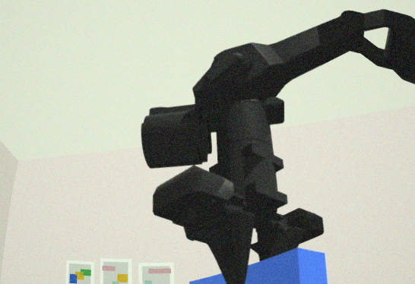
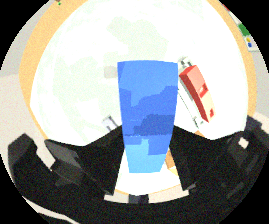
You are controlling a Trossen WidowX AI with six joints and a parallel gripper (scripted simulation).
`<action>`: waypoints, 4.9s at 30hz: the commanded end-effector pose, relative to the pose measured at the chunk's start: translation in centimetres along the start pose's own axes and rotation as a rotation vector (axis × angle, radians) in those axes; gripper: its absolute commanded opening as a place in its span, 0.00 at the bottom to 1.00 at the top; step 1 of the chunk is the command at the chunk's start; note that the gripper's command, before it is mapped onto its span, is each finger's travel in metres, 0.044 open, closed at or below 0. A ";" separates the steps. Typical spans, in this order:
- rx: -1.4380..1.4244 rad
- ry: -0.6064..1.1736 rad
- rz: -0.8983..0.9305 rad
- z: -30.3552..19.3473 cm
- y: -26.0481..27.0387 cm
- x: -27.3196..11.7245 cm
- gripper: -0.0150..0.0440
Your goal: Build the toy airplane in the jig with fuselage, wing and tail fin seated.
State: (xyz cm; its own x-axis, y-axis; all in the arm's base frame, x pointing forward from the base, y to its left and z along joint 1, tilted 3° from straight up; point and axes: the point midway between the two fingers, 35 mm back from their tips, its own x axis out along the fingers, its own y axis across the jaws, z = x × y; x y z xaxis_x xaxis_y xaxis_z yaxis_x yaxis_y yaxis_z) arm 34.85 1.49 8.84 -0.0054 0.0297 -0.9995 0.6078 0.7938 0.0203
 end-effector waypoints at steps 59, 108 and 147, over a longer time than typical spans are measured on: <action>0.846 -0.010 -0.018 4.2 -16.7 2.9 0.57; 0.846 -0.010 -0.018 4.2 -16.8 6.9 0.59; 0.846 -0.010 -0.017 4.6 -16.6 0.8 1.00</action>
State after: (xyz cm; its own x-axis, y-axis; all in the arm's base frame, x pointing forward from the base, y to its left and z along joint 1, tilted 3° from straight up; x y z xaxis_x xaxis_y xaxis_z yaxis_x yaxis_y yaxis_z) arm 27.74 -14.05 3.43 -0.0441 0.0304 -0.9986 0.9964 0.0744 -0.0417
